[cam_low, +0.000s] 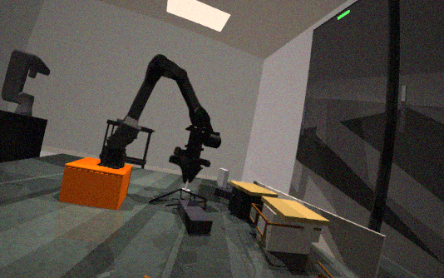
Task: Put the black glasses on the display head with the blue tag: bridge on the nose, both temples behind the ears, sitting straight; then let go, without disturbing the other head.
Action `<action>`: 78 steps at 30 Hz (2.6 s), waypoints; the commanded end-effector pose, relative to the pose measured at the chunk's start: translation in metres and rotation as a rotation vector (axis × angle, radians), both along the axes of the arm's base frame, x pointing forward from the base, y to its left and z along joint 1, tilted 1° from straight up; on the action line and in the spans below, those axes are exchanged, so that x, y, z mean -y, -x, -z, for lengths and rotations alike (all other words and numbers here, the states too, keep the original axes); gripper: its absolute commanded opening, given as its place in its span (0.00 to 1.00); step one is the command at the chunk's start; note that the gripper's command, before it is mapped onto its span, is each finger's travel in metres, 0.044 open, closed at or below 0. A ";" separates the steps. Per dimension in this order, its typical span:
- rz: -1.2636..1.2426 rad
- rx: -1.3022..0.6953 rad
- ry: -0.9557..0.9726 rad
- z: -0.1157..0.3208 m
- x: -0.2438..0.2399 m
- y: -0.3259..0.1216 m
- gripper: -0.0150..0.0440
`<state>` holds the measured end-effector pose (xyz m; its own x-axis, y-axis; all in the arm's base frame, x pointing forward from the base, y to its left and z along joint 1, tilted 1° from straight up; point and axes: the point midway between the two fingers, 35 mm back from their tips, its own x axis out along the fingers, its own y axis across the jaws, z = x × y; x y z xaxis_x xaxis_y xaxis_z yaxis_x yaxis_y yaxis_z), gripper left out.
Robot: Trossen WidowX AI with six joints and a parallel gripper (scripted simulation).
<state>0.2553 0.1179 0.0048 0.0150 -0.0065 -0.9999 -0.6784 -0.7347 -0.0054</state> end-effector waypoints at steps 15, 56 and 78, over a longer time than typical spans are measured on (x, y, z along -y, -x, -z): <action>-0.004 0.002 0.003 0.029 -0.002 -0.004 0.46; -0.003 -0.002 0.001 0.057 -0.002 -0.003 0.29; -0.004 0.002 0.002 -0.020 -0.004 -0.006 0.25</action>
